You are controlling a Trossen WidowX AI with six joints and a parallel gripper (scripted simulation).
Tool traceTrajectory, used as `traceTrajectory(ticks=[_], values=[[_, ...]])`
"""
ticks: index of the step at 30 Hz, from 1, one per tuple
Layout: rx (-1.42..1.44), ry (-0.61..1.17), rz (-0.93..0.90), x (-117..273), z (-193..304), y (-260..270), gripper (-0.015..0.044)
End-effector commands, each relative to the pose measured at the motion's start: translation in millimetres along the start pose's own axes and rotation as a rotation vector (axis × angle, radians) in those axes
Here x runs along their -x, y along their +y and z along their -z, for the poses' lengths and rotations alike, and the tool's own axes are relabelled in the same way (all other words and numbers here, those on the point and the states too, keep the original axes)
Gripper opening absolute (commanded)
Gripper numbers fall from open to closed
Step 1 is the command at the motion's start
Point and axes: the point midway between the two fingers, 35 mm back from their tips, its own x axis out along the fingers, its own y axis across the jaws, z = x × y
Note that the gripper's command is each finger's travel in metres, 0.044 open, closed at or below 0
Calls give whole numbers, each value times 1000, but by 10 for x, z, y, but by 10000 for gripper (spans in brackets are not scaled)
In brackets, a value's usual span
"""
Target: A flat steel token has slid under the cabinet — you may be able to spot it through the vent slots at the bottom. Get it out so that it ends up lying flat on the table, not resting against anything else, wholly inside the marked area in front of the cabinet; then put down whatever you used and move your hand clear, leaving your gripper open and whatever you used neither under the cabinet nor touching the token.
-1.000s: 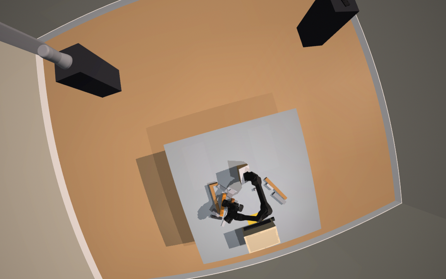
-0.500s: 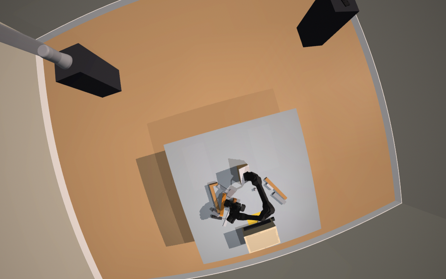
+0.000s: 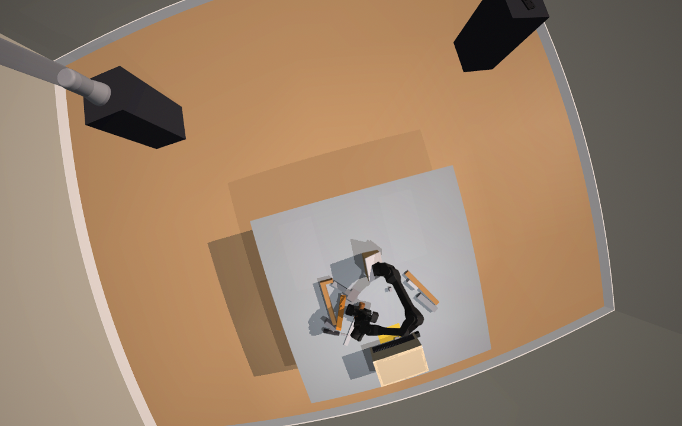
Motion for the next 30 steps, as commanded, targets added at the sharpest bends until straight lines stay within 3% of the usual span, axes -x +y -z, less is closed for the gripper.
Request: traceTrajectory(ticks=[1,30], values=[[0,-2,-7,5,23,62,0],[0,0,-9,2,156,375,0]])
